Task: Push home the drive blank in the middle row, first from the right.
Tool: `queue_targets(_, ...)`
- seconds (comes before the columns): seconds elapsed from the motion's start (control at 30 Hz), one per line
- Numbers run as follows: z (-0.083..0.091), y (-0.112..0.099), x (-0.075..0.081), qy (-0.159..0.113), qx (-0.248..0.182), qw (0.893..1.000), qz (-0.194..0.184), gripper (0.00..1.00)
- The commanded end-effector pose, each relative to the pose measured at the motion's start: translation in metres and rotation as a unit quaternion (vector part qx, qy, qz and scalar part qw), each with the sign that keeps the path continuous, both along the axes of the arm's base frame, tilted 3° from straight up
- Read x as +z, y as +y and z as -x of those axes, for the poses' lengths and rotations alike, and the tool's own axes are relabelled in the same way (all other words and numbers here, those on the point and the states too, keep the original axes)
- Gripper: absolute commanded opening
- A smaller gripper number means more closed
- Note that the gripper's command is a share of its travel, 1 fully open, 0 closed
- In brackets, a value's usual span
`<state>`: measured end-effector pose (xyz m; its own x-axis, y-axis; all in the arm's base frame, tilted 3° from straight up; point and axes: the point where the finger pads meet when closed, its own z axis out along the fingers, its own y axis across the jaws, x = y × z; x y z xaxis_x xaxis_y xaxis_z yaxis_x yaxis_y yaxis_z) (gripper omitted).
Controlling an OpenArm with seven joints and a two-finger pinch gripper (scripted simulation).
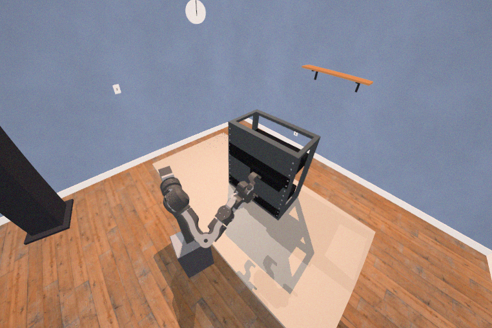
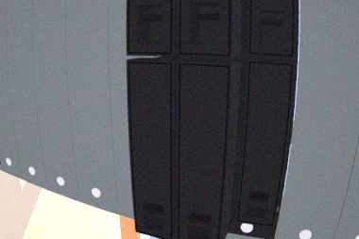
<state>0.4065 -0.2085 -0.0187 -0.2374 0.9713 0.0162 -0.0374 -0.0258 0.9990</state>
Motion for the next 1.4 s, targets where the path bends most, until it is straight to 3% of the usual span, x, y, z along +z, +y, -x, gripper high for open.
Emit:
queue_targets(0.0, -0.0005, 0.0006, -0.0015, 0.004, 0.000, 1.000, 0.000, 1.00)
queue_targets(0.77, -0.0005, 0.0006, -0.0015, 0.004, 0.000, 1.000, 0.000, 1.00)
queue_targets(0.8, -0.0005, 0.0006, -0.0015, 0.004, 0.000, 1.000, 0.000, 0.00)
queue_targets(1.37, -0.0005, 0.0006, -0.0015, 0.004, 0.000, 1.000, 0.000, 0.00)
